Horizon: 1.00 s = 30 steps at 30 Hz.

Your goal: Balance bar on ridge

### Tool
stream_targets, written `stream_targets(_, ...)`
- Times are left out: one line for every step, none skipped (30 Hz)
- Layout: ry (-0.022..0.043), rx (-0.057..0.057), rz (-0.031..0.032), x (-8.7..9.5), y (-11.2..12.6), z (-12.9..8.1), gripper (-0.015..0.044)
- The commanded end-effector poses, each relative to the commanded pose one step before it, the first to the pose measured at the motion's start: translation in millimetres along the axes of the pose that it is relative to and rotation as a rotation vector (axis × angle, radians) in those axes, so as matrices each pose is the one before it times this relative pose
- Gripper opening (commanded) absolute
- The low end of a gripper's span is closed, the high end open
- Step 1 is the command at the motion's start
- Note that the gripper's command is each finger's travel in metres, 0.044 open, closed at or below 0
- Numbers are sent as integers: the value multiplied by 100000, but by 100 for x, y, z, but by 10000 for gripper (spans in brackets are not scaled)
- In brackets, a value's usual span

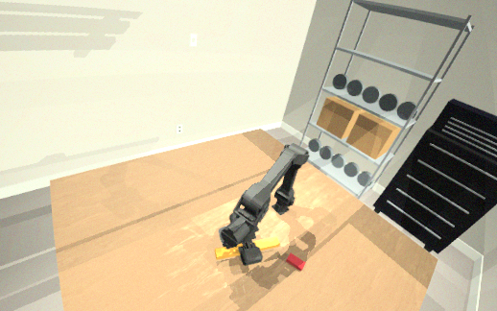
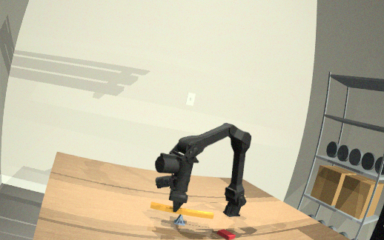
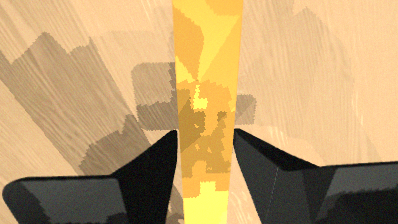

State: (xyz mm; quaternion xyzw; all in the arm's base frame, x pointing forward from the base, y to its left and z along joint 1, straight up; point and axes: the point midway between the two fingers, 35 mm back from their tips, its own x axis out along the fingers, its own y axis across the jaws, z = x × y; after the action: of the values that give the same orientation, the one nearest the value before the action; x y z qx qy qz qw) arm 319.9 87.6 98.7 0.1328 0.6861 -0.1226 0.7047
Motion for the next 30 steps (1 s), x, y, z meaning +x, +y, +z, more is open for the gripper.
stream_targets(-28, -1, 20, -10, 1, 1, 185)
stream_targets(0, 0, 0, 0, 0, 0, 185)
stream_targets(0, 0, 0, 0, 0, 0, 211)
stream_targets(0, 0, 0, 0, 0, 0, 238)
stream_targets(0, 0, 0, 0, 0, 0, 264)
stream_targets(0, 0, 0, 0, 0, 0, 290)
stream_targets(0, 0, 0, 0, 0, 0, 316)
stream_targets(0, 0, 0, 0, 0, 0, 342)
stream_targets(0, 0, 0, 0, 0, 0, 369)
stream_targets(0, 0, 0, 0, 0, 0, 395)
stream_targets(0, 0, 0, 0, 0, 0, 421)
stream_targets(0, 0, 0, 0, 0, 0, 440)
stream_targets(0, 0, 0, 0, 0, 0, 440)
stream_targets(0, 0, 0, 0, 0, 0, 440)
stream_targets(-2, 0, 2, -205, 24, 33, 440)
stream_targets(-6, 1, 7, -617, 67, 90, 440)
stream_targets(-7, 1, 9, -1033, 92, 122, 440)
stream_targets(-4, 2, 8, -1257, 77, 101, 440)
stream_targets(1, 2, 4, -1260, 40, 50, 440)
stream_targets(6, 2, 1, -1261, 3, -1, 440)
stream_targets(10, 2, -3, -1258, -34, -52, 440)
stream_targets(15, 2, -6, -1252, -71, -103, 440)
stream_targets(16, 1, -8, -1027, -87, -123, 440)
stream_targets(11, 1, -6, -613, -64, -90, 440)
stream_targets(4, 0, -2, -204, -23, -33, 440)
stream_targets(0, 0, 0, 0, 0, 0, 440)
stream_targets(0, 0, 0, 0, 0, 0, 440)
stream_targets(0, 0, 0, 0, 0, 0, 440)
stream_targets(0, 0, 0, 0, 0, 0, 440)
stream_targets(0, 0, 0, 0, 0, 0, 440)
